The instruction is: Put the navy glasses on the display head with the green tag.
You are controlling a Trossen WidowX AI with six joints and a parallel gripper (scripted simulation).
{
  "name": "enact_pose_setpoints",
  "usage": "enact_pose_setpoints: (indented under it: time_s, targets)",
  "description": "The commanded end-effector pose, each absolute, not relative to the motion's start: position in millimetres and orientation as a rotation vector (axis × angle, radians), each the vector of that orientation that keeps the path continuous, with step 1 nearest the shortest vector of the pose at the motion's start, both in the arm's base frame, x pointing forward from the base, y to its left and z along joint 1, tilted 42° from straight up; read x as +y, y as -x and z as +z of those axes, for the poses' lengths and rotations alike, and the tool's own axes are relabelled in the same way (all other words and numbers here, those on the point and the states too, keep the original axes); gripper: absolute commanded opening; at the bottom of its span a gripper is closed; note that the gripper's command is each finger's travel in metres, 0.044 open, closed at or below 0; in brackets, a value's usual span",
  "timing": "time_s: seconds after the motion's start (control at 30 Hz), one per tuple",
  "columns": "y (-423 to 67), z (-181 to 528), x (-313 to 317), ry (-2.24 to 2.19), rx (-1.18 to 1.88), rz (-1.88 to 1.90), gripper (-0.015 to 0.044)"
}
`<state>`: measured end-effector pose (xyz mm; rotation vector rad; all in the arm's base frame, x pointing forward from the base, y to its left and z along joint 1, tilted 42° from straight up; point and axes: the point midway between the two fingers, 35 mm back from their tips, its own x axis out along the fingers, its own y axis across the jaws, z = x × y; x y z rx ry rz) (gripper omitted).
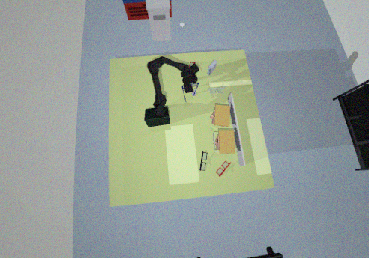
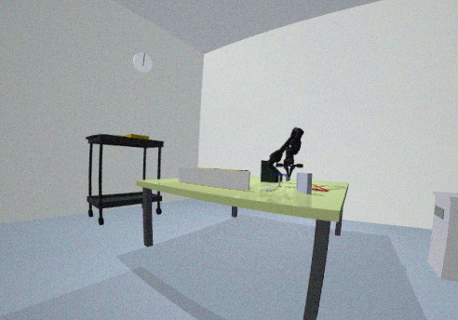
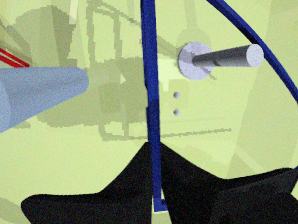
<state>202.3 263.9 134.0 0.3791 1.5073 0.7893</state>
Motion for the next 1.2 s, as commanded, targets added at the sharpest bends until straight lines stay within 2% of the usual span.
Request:
enact_pose_setpoints:
  time_s: [0.0, 1.17]
  targets:
    - [-198, 134, 265, -0.378, 1.508, 0.786, 0.0000]
    - [-175, 141, 268, -0.379, 1.509, 0.786, 0.0000]
